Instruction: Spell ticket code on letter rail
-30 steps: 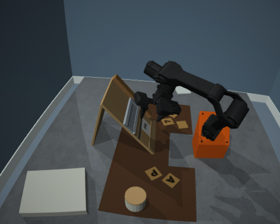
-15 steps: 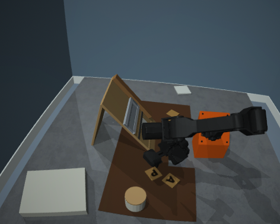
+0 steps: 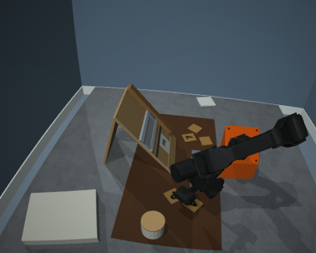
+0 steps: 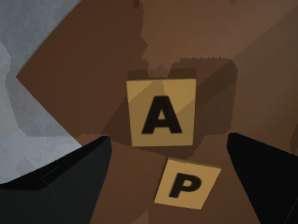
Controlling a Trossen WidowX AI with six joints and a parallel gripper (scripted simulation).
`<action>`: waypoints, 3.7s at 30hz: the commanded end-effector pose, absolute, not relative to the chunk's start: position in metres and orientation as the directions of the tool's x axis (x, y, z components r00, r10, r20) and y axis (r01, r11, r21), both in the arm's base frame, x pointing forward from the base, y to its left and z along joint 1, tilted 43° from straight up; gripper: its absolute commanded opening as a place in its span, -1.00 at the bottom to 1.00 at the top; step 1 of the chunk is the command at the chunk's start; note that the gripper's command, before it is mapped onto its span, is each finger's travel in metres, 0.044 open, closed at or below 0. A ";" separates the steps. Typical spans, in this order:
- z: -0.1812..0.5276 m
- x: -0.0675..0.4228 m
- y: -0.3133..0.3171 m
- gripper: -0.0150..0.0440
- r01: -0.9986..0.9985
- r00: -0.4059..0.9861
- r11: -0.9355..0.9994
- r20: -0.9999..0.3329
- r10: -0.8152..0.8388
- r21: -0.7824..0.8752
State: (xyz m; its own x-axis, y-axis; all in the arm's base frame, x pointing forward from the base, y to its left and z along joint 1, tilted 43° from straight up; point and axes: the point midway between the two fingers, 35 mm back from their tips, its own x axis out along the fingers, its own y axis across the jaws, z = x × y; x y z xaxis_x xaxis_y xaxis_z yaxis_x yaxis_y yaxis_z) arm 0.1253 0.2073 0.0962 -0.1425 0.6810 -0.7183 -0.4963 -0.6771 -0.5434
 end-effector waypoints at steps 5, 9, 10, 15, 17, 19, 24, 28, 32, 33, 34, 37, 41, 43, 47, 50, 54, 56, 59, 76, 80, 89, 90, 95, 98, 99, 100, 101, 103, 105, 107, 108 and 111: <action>0.073 0.120 0.226 0.66 -0.499 -0.145 -0.680 -0.721 0.677 -0.537; 0.072 0.120 0.226 0.66 -0.499 -0.145 -0.679 -0.721 0.677 -0.538; 0.072 0.120 0.226 0.66 -0.499 -0.145 -0.679 -0.721 0.677 -0.538; 0.072 0.120 0.226 0.66 -0.499 -0.145 -0.679 -0.721 0.677 -0.538; 0.072 0.120 0.226 0.66 -0.499 -0.145 -0.679 -0.721 0.677 -0.538; 0.072 0.120 0.226 0.66 -0.499 -0.145 -0.679 -0.721 0.677 -0.538; 0.072 0.120 0.226 0.66 -0.499 -0.145 -0.679 -0.721 0.677 -0.538; 0.072 0.120 0.226 0.66 -0.499 -0.145 -0.679 -0.721 0.677 -0.538; 0.070 0.120 0.228 0.66 -0.499 -0.145 -0.679 -0.721 0.677 -0.537; 0.069 0.120 0.229 0.66 -0.499 -0.145 -0.680 -0.721 0.677 -0.537; 0.068 0.120 0.230 0.66 -0.499 -0.145 -0.680 -0.721 0.677 -0.537; 0.065 0.119 0.233 0.66 -0.499 -0.146 -0.679 -0.721 0.677 -0.537; 0.060 0.118 0.237 0.66 -0.500 -0.146 -0.679 -0.721 0.678 -0.538; 0.058 0.118 0.239 0.66 -0.500 -0.146 -0.679 -0.721 0.678 -0.538; 0.058 0.117 0.239 0.66 -0.500 -0.146 -0.679 -0.721 0.678 -0.538; 0.058 0.117 0.239 0.66 -0.500 -0.146 -0.679 -0.721 0.678 -0.538; 0.058 0.117 0.239 0.66 -0.500 -0.146 -0.679 -0.721 0.678 -0.538; 0.058 0.117 0.239 0.66 -0.500 -0.146 -0.679 -0.721 0.678 -0.538; 0.058 0.117 0.239 0.66 -0.500 -0.146 -0.679 -0.721 0.678 -0.538; 0.058 0.117 0.239 0.66 -0.500 -0.146 -0.679 -0.721 0.678 -0.538; 0.058 0.117 0.239 0.66 -0.500 -0.146 -0.679 -0.721 0.678 -0.538; 0.057 0.117 0.240 0.62 -0.500 -0.146 -0.679 -0.721 0.678 -0.538; 0.057 0.117 0.240 0.59 -0.500 -0.146 -0.679 -0.721 0.678 -0.538; 0.057 0.117 0.240 0.48 -0.500 -0.146 -0.679 -0.721 0.678 -0.538; 0.057 0.117 0.240 0.41 -0.500 -0.146 -0.679 -0.721 0.678 -0.538; 0.057 0.117 0.240 0.39 -0.500 -0.146 -0.679 -0.721 0.678 -0.538; 0.057 0.118 0.240 0.37 -0.500 -0.146 -0.679 -0.721 0.678 -0.538; 0.058 0.118 0.240 0.34 -0.500 -0.146 -0.679 -0.720 0.678 -0.538; 0.058 0.118 0.240 0.30 -0.500 -0.146 -0.679 -0.720 0.678 -0.538; 0.059 0.118 0.239 0.12 -0.500 -0.146 -0.679 -0.721 0.678 -0.538; 0.061 0.118 0.238 -0.06 -0.500 -0.146 -0.679 -0.721 0.678 -0.538; 0.061 0.118 0.238 -0.15 -0.500 -0.146 -0.679 -0.721 0.678 -0.538; 0.060 0.117 0.236 -0.41 -0.500 -0.146 -0.679 -0.721 0.678 -0.538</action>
State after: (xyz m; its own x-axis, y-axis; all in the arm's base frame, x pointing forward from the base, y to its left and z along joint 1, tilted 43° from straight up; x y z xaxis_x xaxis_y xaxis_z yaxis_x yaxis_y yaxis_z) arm 0.1169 0.2375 0.0581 -0.1503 0.6749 -0.7224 -0.5047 -0.6807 -0.5309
